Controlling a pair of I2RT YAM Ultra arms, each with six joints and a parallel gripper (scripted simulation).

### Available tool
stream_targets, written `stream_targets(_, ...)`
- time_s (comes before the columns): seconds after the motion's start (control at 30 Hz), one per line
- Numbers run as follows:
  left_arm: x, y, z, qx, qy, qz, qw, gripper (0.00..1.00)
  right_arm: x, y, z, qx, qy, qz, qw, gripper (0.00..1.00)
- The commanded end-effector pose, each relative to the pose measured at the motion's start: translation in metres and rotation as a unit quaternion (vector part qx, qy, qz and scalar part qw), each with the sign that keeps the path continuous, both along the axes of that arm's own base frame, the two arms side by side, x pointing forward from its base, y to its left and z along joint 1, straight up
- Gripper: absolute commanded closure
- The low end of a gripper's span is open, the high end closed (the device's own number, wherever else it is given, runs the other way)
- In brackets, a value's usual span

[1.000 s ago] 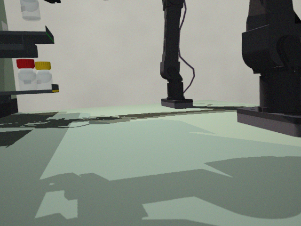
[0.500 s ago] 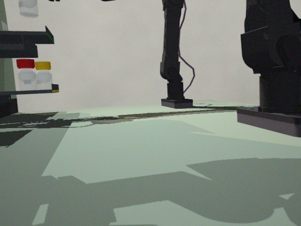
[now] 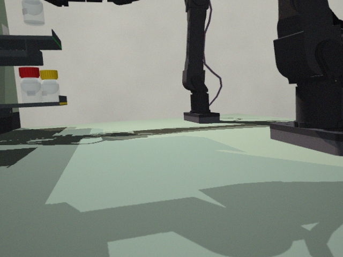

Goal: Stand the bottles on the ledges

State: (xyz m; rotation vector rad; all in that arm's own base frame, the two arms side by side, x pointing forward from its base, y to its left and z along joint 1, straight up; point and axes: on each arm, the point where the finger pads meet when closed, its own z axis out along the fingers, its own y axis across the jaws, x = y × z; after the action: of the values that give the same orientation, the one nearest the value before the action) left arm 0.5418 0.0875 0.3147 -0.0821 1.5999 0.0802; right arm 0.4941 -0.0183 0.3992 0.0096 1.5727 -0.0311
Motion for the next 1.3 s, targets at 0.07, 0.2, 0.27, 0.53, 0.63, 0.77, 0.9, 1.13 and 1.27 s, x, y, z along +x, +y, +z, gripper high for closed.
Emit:
stream_targets(0.07, 0.001, -0.005, 0.027, 0.004, -0.028, -0.002, 1.0, 0.19, -0.007, 0.003, 0.024, -0.002, -0.035, 0.002, 0.999, 0.5)
stream_targets(0.2, 0.001, -0.005, 0.027, 0.004, -0.028, -0.002, 1.0, 0.28, -0.007, 0.003, 0.024, -0.002, -0.035, 0.002, 0.999, 0.5)
stream_targets(0.27, 0.0, -0.002, 0.021, 0.003, -0.022, -0.001, 1.0, 0.32, -0.007, 0.003, 0.024, -0.002, -0.035, 0.002, 0.999, 0.5)
stream_targets(0.53, -0.002, -0.002, 0.033, 0.005, -0.035, -0.001, 0.999, 0.4, -0.007, 0.006, 0.016, -0.001, -0.048, 0.006, 0.999, 0.5)
stream_targets(0.63, -0.002, -0.002, 0.033, 0.005, -0.035, -0.001, 0.999, 0.43, -0.006, 0.006, 0.003, -0.001, -0.032, 0.005, 0.999, 0.5)
stream_targets(0.77, -0.002, -0.002, 0.028, 0.004, -0.03, -0.002, 1.0, 0.47, -0.004, 0.002, -0.009, -0.001, -0.034, 0.003, 0.999, 0.5)
stream_targets(0.9, -0.003, -0.002, 0.028, 0.004, -0.03, -0.004, 1.0, 0.83, -0.003, 0.002, -0.027, 0.0, -0.013, 0.002, 1.0, 0.5)
stream_targets(1.13, -0.003, -0.002, 0.046, 0.003, -0.026, -0.004, 1.0, 0.48, -0.003, 0.002, -0.025, 0.0, -0.015, 0.002, 1.0, 0.5)
stream_targets(1.27, -0.003, -0.002, 0.052, 0.003, -0.026, -0.004, 1.0, 0.48, -0.003, 0.002, -0.025, 0.0, -0.015, 0.002, 1.0, 0.3)
